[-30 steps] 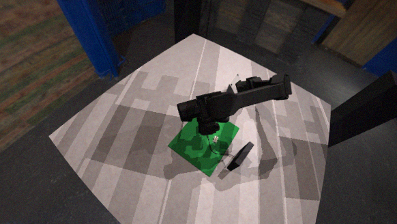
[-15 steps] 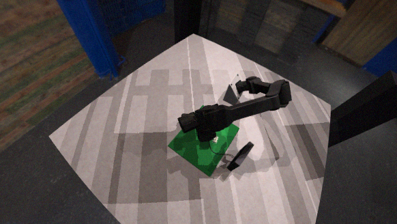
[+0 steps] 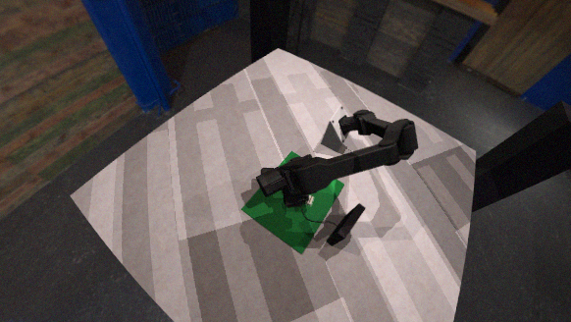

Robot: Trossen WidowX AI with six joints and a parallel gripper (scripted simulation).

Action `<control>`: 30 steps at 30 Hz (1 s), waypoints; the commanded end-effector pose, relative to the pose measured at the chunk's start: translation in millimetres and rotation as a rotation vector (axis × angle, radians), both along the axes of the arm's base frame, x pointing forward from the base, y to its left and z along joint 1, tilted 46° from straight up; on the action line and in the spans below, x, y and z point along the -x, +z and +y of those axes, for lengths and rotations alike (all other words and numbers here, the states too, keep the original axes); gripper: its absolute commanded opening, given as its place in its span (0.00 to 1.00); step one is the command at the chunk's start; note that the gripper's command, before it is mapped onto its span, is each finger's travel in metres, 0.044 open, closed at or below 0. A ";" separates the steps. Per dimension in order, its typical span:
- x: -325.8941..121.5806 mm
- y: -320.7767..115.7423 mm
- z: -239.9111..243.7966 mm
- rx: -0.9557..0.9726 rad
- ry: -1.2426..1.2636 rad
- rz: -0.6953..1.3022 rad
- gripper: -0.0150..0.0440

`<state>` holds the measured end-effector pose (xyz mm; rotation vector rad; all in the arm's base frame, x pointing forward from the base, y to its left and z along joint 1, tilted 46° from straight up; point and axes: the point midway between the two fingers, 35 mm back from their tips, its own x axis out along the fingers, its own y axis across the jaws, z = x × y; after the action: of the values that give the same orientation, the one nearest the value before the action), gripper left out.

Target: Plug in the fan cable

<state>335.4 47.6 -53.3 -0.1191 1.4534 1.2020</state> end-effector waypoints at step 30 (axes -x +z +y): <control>2.2 -6.8 7.2 -0.001 0.002 0.002 0.54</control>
<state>332.9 54.7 -60.4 -0.1173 1.4553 1.2040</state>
